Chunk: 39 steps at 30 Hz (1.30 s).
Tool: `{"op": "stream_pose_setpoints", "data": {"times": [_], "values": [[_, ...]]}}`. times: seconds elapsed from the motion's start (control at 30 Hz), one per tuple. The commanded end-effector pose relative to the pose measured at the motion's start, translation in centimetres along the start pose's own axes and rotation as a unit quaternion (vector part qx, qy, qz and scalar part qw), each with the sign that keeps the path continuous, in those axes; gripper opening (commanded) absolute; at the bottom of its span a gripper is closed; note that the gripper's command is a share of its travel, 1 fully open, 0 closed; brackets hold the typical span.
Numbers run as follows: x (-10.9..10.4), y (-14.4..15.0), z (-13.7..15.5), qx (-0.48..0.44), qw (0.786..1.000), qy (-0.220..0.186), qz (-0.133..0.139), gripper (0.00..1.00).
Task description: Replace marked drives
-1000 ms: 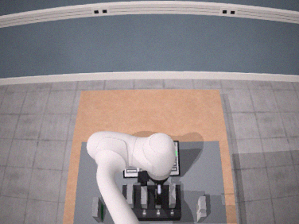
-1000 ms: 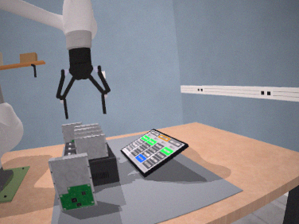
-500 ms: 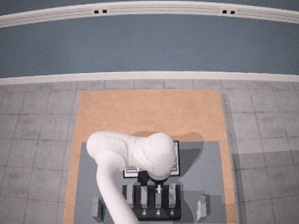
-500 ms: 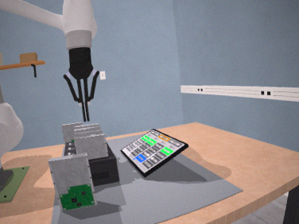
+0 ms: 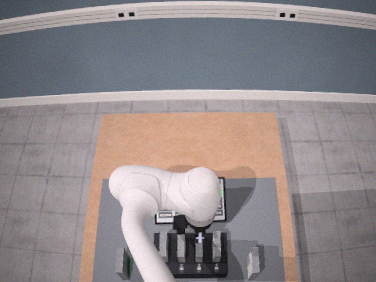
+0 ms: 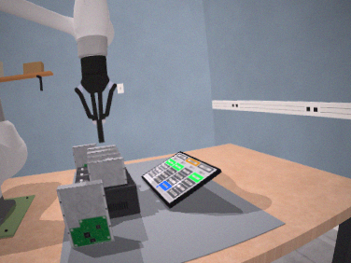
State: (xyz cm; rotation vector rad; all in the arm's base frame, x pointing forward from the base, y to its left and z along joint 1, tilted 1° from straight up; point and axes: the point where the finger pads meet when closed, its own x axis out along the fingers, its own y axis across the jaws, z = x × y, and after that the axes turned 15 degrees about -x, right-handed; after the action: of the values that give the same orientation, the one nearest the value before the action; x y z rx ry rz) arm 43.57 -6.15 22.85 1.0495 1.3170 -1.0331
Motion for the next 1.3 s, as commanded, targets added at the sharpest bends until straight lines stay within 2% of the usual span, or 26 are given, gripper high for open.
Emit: {"op": "stream_pose_setpoints", "data": {"times": [0.0,0.23,0.33,0.43,0.5,0.57,0.63,0.8,1.0,1.07,1.1,1.27], "values": [[0.0,0.0,0.0,0.000,1.000,0.000,0.000,0.10],[-0.4,0.5,0.1,0.015,1.000,0.000,0.000,0.10],[-1.5,2.1,0.5,0.066,0.998,0.000,0.000,0.10],[-3.5,5.1,1.1,0.160,0.987,0.000,0.000,0.10],[-3.5,5.1,1.1,0.160,0.987,0.000,0.000,0.10],[-5.3,7.6,1.5,0.240,0.971,0.000,0.000,0.10],[-7.1,10.4,1.9,0.278,0.961,0.002,0.002,0.10],[-9.9,14.9,2.3,0.378,0.926,0.008,0.008,0.10],[-13.4,20.7,2.5,0.492,0.870,0.014,0.013,0.10],[-13.4,20.7,2.5,0.492,0.870,0.014,0.013,0.10],[-14.5,22.7,2.6,0.546,0.838,0.015,0.013,0.10],[-14.8,23.1,2.5,0.624,0.781,0.012,0.009,0.10]]}}
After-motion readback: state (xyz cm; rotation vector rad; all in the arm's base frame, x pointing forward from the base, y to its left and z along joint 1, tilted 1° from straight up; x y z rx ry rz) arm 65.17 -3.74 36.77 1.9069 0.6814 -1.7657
